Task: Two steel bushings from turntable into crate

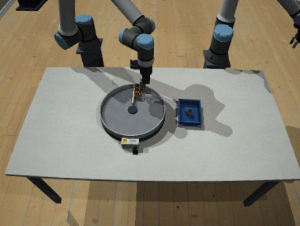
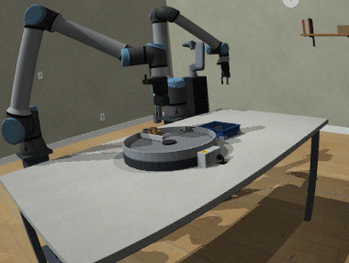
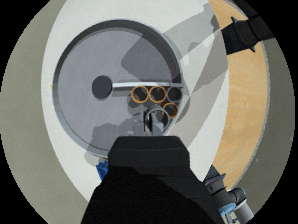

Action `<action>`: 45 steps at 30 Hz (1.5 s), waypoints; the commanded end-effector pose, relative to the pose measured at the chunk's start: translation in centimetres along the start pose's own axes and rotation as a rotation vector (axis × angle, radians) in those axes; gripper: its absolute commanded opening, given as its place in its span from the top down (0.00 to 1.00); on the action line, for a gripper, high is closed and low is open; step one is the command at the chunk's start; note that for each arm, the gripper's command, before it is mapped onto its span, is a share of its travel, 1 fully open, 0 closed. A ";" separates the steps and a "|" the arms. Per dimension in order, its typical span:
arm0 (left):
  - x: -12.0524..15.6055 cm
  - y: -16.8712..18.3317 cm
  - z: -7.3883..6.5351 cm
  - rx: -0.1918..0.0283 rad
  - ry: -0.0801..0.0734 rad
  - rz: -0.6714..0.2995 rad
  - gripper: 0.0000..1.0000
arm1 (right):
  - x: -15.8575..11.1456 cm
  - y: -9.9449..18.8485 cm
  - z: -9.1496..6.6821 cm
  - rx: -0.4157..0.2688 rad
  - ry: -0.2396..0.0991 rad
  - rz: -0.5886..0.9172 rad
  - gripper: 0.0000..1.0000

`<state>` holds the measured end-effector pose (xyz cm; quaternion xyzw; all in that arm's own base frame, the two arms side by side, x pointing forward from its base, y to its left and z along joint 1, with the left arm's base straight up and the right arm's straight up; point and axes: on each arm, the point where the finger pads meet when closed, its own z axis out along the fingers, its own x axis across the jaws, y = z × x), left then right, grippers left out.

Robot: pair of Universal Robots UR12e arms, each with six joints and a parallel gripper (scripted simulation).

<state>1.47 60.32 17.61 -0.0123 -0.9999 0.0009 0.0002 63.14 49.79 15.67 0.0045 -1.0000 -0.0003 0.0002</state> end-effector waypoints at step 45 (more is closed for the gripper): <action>0.0 0.1 -0.1 -0.002 0.000 0.000 0.00 | -4.5 17.5 -0.1 -0.002 -0.001 0.000 1.00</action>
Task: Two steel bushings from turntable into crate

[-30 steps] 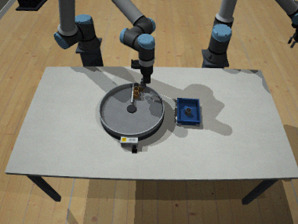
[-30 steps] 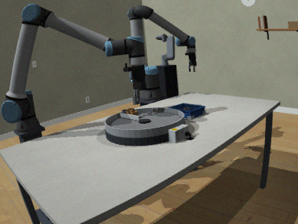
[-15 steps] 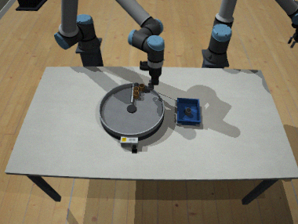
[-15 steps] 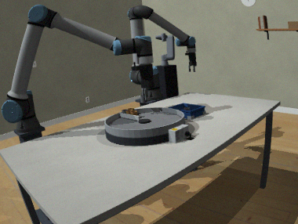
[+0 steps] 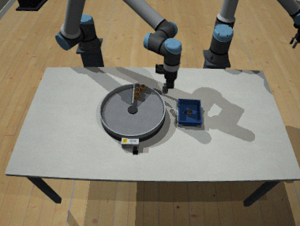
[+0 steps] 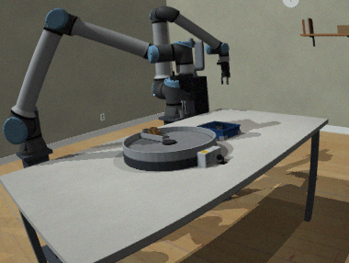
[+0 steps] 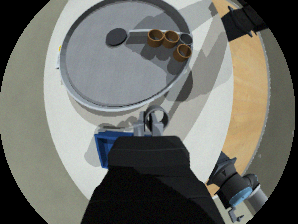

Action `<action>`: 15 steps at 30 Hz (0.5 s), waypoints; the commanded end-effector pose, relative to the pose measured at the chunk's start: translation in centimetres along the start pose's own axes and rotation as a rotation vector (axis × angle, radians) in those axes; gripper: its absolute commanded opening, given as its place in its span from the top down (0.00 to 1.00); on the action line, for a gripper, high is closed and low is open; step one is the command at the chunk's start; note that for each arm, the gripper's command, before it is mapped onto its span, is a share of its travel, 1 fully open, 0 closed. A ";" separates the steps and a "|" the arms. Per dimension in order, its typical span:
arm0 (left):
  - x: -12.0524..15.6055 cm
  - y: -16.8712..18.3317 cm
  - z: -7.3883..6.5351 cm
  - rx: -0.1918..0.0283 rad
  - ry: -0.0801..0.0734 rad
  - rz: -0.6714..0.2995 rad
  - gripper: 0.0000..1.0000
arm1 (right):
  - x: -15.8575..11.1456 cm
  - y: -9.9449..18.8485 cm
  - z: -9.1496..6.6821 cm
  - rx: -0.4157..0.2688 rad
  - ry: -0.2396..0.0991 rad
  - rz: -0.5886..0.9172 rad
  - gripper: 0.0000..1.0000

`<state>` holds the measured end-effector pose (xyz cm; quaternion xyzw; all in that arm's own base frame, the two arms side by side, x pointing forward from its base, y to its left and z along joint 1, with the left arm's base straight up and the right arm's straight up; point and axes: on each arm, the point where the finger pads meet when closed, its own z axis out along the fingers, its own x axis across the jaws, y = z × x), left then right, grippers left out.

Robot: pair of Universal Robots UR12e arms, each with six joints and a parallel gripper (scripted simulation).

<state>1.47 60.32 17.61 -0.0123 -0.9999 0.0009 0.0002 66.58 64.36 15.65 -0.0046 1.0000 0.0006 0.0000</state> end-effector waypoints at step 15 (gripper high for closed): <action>0.0 0.1 -0.1 -0.002 0.000 0.000 0.00 | -2.9 10.8 -0.2 -0.001 -0.001 0.000 1.00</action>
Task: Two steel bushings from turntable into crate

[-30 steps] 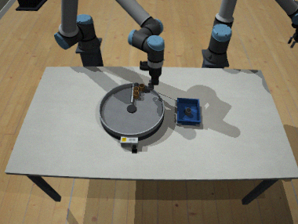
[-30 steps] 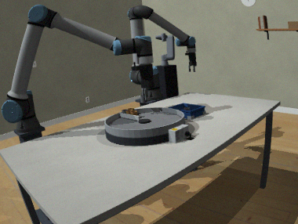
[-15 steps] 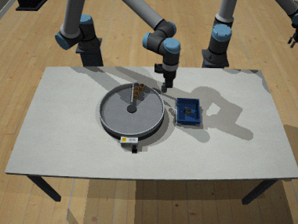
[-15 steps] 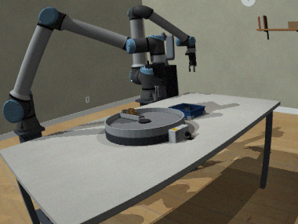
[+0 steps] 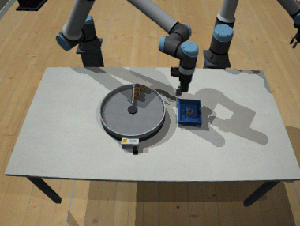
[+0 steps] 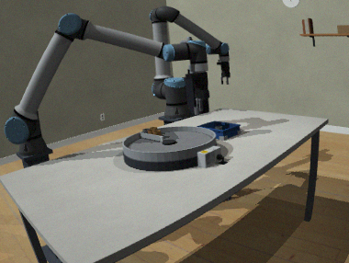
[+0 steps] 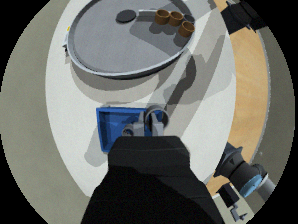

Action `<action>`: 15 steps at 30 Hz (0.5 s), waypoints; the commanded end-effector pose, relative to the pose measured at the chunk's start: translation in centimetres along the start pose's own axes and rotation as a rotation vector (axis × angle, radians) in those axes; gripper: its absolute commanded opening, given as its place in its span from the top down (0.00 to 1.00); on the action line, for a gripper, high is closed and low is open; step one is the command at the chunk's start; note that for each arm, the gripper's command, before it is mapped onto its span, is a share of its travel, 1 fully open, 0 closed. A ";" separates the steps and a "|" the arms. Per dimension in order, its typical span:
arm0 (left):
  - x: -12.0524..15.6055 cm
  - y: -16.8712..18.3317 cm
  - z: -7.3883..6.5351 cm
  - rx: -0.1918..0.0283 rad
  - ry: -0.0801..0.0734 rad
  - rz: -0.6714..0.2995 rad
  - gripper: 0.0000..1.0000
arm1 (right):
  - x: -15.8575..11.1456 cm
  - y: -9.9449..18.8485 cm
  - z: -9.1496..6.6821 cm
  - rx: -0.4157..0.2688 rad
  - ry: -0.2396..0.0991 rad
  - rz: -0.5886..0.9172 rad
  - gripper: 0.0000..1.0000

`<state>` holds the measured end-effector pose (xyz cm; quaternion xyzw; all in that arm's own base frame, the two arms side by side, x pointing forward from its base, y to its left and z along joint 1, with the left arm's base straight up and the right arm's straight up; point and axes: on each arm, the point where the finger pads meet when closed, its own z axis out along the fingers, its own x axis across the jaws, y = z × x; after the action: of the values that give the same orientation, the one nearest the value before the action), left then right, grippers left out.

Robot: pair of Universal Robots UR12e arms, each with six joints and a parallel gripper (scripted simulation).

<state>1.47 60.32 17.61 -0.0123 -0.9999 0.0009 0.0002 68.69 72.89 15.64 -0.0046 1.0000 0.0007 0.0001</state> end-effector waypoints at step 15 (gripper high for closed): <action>0.0 0.1 -0.1 -0.002 0.000 0.000 0.00 | -1.8 6.8 -0.2 -0.001 -0.001 0.000 1.00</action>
<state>1.47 60.32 17.61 -0.0123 -0.9999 0.0009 0.0002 70.16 78.64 15.65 -0.0045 1.0000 0.0006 0.0000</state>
